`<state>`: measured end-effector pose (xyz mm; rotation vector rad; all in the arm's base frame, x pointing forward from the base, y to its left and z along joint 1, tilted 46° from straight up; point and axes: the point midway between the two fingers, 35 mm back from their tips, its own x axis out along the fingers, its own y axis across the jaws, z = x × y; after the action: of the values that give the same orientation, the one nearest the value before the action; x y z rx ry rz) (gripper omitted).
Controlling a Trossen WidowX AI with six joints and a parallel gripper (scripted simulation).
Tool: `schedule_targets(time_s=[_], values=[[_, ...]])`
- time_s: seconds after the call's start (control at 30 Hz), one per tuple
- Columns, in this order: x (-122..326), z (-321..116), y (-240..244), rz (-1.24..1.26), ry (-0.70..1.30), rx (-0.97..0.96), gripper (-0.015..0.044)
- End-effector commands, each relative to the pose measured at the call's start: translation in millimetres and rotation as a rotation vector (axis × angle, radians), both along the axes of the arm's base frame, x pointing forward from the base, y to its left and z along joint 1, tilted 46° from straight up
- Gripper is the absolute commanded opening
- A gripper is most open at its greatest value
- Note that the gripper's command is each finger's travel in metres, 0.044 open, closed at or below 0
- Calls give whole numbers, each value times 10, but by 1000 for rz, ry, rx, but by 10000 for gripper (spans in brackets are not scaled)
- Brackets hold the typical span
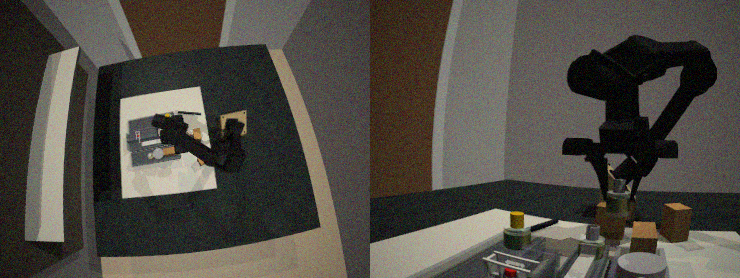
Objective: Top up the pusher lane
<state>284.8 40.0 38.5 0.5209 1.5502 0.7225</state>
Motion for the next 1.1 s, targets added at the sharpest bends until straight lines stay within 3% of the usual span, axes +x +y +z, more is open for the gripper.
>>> schedule_targets(time_s=[0.0, 1.07], values=[[-15, -301, -42, 16, -4, -1, 0], [2, -554, 124, 19, -8, 1, 0]])
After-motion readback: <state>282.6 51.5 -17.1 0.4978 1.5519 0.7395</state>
